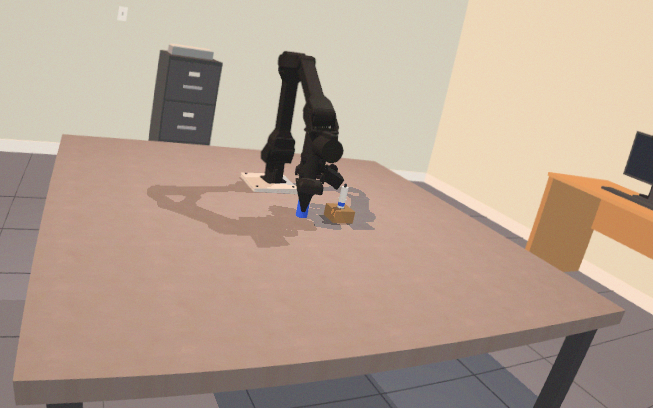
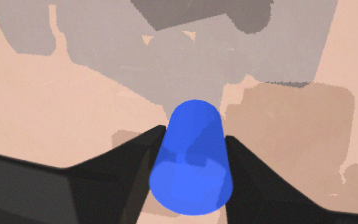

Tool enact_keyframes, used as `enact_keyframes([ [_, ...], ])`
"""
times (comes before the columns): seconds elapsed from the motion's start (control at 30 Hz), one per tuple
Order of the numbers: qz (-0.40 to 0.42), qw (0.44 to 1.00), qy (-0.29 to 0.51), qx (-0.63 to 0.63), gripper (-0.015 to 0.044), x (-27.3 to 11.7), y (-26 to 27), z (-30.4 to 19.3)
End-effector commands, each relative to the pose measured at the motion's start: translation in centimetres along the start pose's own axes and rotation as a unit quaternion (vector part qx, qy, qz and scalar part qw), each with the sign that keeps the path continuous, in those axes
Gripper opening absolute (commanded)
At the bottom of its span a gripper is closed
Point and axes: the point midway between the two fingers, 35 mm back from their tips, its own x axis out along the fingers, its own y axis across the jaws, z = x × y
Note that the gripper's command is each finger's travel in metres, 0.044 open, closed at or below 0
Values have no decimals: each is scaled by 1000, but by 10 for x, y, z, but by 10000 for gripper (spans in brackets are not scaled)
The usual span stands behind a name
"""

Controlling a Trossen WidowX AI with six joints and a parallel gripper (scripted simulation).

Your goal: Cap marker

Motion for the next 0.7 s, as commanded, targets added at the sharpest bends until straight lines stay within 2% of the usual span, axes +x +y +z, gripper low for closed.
enact_keyframes([
  [0.0, -3, 1000, -6, 3, 0, -7, -2, 1],
  [0.67, 5, 1000, 6, -5, 0, -55, 1, 1],
])
